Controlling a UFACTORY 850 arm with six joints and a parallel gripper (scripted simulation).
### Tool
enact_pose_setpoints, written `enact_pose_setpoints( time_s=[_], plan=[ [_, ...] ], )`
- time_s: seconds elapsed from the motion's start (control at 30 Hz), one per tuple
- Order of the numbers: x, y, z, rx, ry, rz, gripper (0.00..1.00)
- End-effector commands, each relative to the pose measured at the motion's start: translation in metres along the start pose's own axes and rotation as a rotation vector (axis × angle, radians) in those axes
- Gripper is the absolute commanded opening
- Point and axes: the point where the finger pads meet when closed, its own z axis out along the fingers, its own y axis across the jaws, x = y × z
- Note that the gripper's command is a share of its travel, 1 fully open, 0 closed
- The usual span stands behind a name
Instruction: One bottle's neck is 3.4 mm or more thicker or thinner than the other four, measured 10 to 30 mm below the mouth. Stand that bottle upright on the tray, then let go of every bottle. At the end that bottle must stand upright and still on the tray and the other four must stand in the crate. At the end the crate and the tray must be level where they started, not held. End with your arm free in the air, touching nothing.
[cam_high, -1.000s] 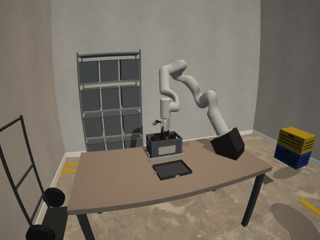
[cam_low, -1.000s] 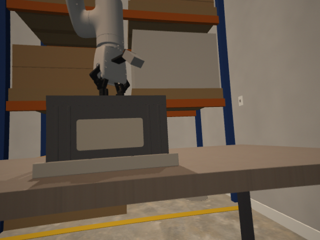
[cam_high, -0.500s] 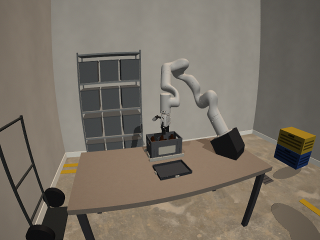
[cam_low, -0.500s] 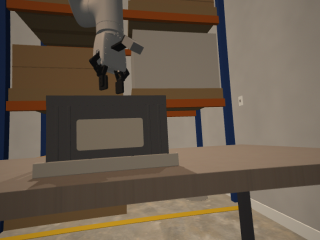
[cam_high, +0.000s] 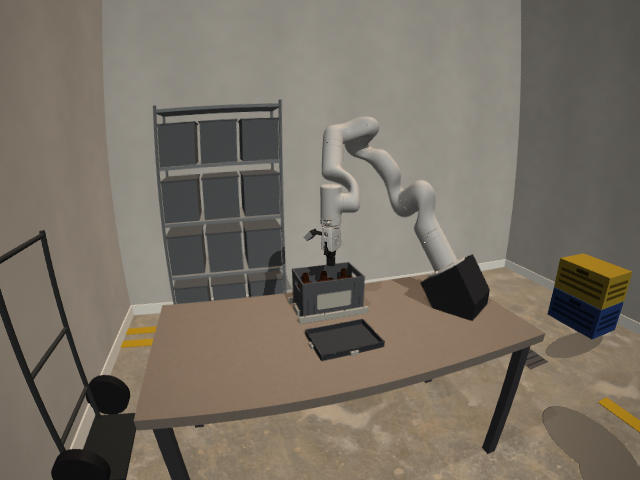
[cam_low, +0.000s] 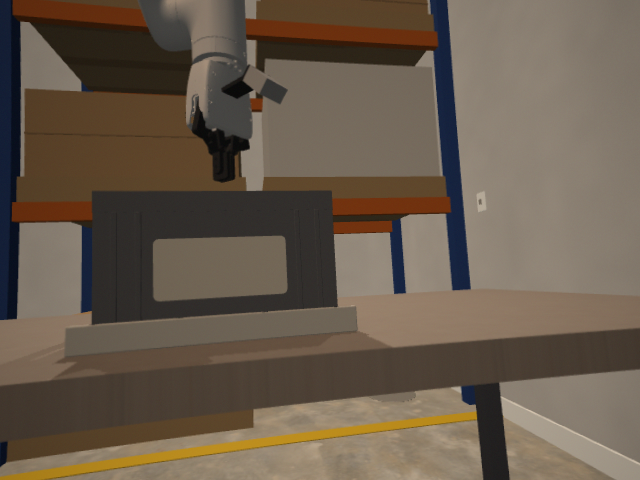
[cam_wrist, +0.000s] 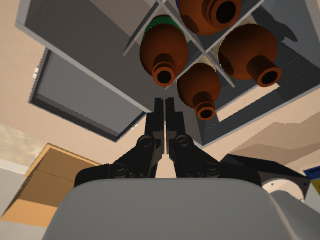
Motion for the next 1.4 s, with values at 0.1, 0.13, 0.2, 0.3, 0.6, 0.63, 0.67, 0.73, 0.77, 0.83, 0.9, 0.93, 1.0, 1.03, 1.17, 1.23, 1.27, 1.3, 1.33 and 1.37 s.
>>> enact_pose_setpoints(
  time_s=[0.1, 0.13, 0.2, 0.3, 0.6, 0.63, 0.67, 0.73, 0.77, 0.83, 0.9, 0.93, 1.0, 1.03, 1.17, 1.23, 1.27, 1.3, 1.33, 1.37],
  plan=[
    [0.0, 0.0, -0.001, 0.001, 0.001, 0.001, 0.0],
    [0.0, 0.0, -0.001, 0.001, 0.001, 0.001, 0.0],
    [0.0, 0.0, -0.001, 0.001, 0.001, 0.001, 0.0],
    [0.0, 0.0, -0.001, 0.001, 0.001, 0.001, 0.0],
    [0.0, 0.0, -0.001, 0.001, 0.001, 0.001, 0.0],
    [0.0, 0.0, -0.001, 0.001, 0.001, 0.001, 0.0],
    [0.0, 0.0, -0.001, 0.001, 0.001, 0.001, 0.0],
    [0.0, 0.0, -0.001, 0.001, 0.001, 0.001, 0.0],
    [0.0, 0.0, -0.001, 0.001, 0.001, 0.001, 0.0],
    [0.0, 0.0, -0.001, 0.001, 0.001, 0.001, 0.0],
    [0.009, -0.001, -0.001, 0.001, 0.0, 0.001, 0.0],
    [0.025, -0.003, -0.001, 0.001, -0.001, 0.001, 0.0],
    [0.048, -0.003, 0.0, 0.002, -0.001, 0.001, 0.0],
    [0.048, -0.003, 0.0, 0.002, -0.001, 0.001, 0.0],
    [0.084, -0.002, 0.0, 0.002, 0.0, 0.001, 0.0],
    [0.1, 0.0, 0.0, 0.002, 0.001, 0.001, 0.0],
    [0.109, 0.001, 0.0, 0.003, 0.001, 0.001, 0.0],
    [0.118, 0.003, 0.0, 0.003, 0.002, 0.0, 0.0],
    [0.122, 0.003, 0.0, 0.003, 0.002, 0.0, 0.0],
    [0.123, 0.003, 0.0, 0.003, 0.002, 0.0, 0.0]
  ],
)
